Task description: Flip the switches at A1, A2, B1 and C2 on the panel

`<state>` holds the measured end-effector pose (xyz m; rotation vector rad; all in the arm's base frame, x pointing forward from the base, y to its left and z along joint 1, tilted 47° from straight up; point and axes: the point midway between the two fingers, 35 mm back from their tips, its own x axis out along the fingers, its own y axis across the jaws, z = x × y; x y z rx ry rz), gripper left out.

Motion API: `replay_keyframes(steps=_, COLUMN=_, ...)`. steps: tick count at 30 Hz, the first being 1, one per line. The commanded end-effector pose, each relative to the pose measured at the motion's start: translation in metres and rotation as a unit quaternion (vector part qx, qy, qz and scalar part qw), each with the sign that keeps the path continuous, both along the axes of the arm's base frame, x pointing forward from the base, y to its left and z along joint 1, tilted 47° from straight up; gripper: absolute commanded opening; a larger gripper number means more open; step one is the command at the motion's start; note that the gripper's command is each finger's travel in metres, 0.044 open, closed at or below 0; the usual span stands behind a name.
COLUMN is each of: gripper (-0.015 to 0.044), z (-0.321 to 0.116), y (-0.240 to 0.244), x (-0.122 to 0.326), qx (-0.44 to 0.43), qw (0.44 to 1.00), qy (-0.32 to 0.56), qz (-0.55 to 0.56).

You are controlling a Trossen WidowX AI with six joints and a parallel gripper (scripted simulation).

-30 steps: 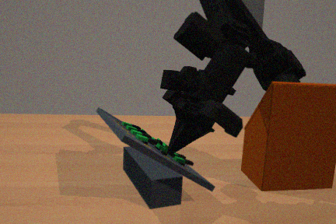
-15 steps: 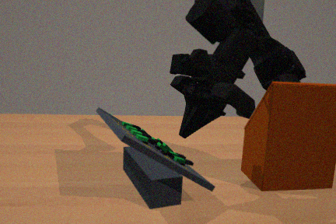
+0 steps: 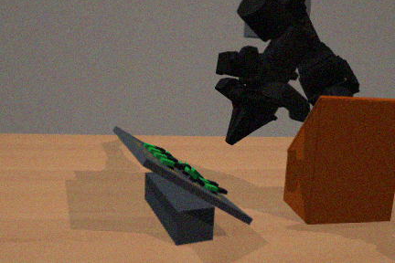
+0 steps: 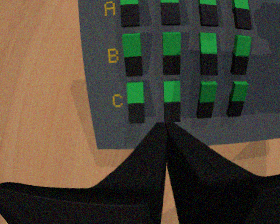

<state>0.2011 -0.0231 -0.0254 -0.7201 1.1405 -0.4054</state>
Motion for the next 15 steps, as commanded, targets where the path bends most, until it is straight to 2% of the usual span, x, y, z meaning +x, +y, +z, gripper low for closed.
replay_keyframes(steps=1, gripper=0.0000, z=0.003, y=-0.015, x=-0.017, qx=-0.004, qw=1.000, qy=0.004, qz=0.000)
replay_keyframes(steps=15, gripper=0.0000, z=-0.021, y=-0.038, x=-0.005, qx=-0.004, qw=1.000, qy=-0.006, qz=0.009)
